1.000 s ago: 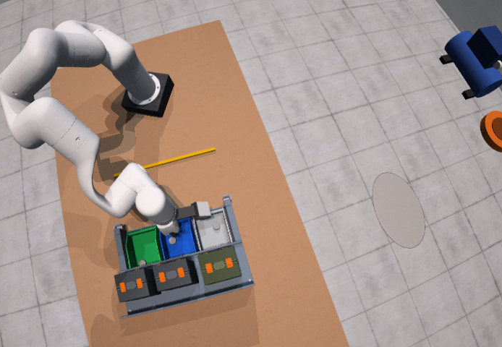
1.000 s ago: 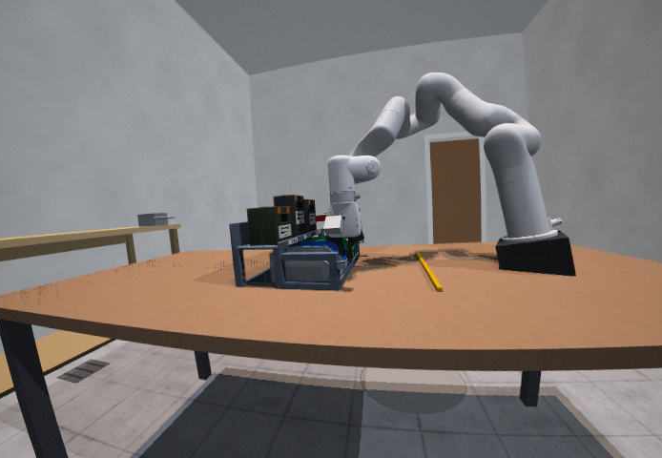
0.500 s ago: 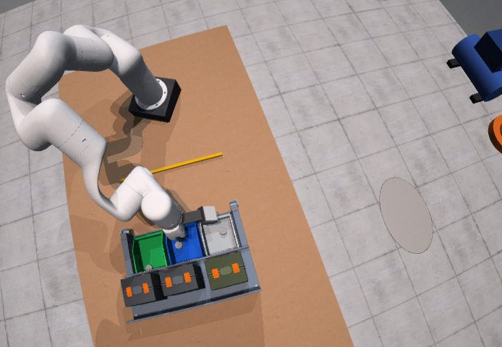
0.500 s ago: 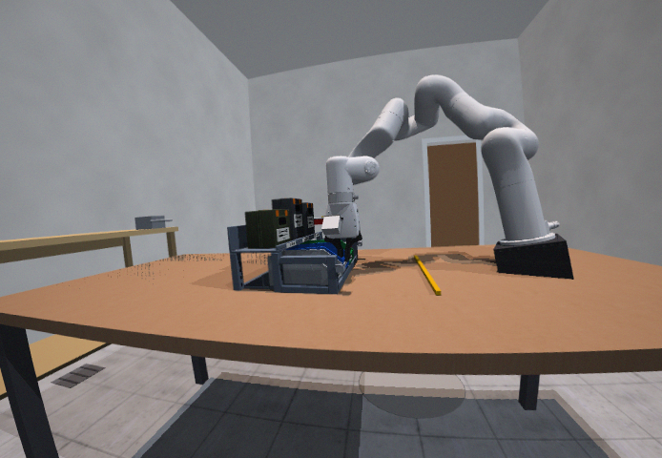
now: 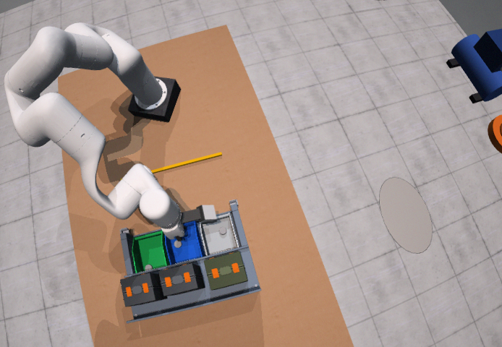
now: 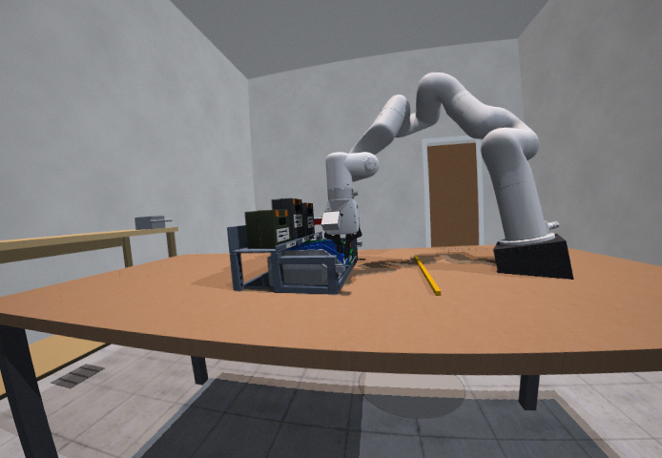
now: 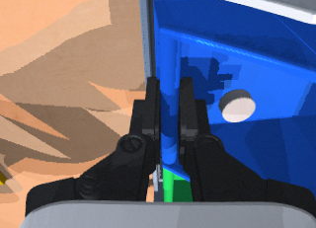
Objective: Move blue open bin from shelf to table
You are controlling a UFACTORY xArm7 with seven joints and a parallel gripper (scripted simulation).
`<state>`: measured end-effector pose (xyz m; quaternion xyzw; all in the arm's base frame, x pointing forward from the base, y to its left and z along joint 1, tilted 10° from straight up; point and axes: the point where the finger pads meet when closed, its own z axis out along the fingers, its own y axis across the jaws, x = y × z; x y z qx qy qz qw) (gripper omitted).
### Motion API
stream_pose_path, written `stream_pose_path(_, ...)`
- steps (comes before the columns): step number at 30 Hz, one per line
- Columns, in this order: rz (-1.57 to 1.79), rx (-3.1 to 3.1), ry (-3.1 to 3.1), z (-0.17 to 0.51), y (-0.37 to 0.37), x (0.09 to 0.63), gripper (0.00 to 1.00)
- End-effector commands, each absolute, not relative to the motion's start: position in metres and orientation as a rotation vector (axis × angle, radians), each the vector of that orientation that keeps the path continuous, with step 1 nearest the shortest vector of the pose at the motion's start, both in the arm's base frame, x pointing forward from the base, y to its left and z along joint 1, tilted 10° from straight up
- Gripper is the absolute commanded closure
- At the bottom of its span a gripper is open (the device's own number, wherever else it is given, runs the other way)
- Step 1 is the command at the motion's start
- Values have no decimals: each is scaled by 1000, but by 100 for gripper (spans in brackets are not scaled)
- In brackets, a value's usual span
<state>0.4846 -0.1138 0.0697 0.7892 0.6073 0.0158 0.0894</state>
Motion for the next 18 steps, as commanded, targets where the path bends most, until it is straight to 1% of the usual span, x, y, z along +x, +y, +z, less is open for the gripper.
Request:
stream_pose_path(1, 50, 2345, 1806, 71, -114, 486, 100)
stream_pose_path(18, 50, 2345, 1806, 80, -113, 485, 100)
